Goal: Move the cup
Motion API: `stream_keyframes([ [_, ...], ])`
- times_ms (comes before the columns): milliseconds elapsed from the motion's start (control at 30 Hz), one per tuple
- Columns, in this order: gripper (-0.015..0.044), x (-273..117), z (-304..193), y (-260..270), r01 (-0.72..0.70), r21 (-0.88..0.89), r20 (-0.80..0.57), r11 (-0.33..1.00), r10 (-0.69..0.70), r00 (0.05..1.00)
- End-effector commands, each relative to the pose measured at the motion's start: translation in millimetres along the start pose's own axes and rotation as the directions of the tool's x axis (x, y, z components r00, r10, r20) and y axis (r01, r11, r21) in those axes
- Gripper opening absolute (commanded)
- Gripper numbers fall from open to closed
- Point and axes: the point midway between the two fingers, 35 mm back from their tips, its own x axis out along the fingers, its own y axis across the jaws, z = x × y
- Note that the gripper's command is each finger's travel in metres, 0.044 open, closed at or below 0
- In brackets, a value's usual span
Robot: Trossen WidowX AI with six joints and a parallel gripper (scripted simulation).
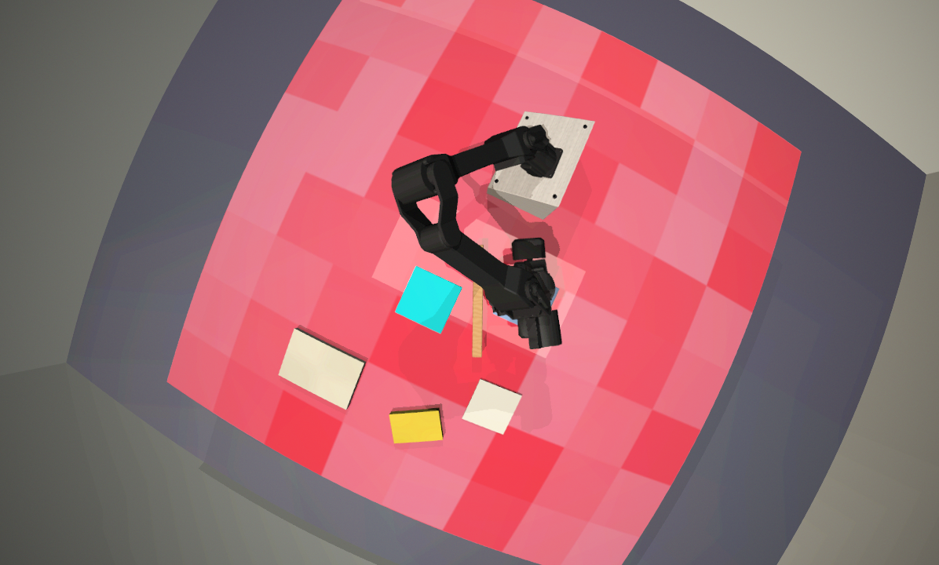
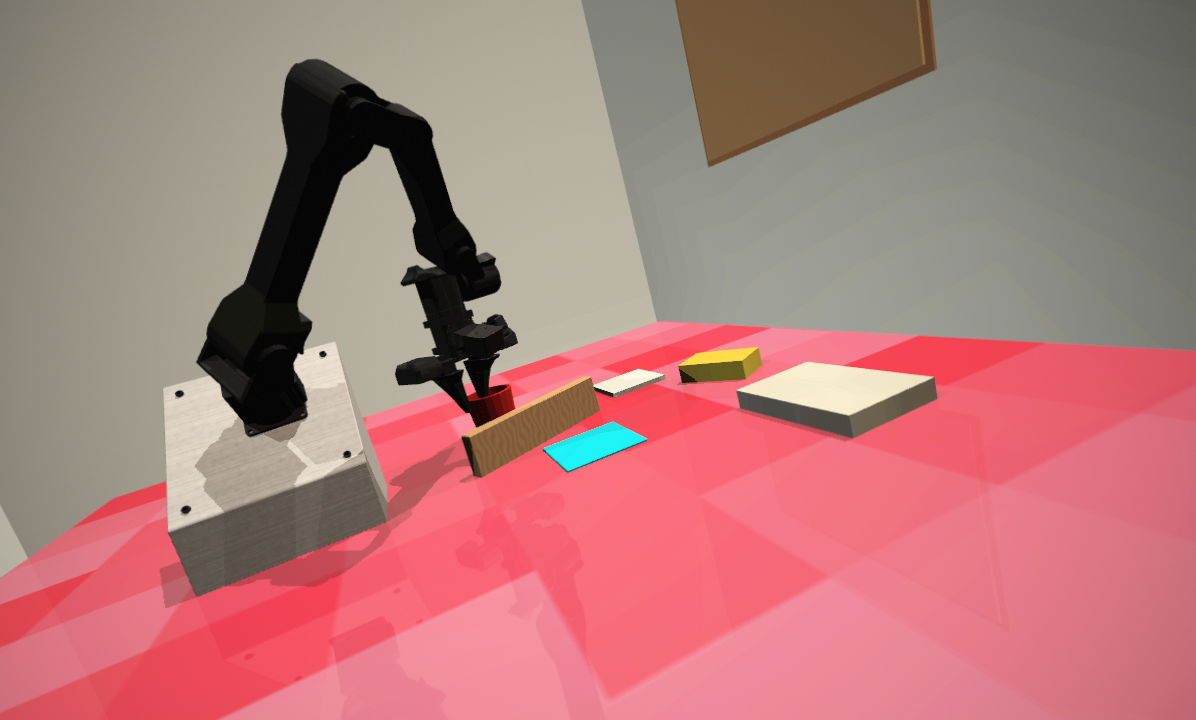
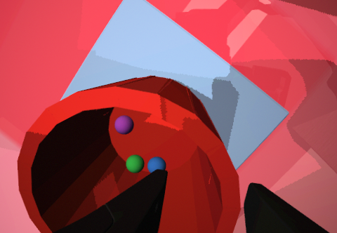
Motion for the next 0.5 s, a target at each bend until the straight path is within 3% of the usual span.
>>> stream_keyframes([
  [0,0.0148,10.2,-0.1,-3.2,0.011,-0.011,0.007,1.000,-0.011,1.000],
  [467,0.0148,23.6,0.1,-5.1,0.013,-0.011,0.009,1.000,-0.012,1.000],
])
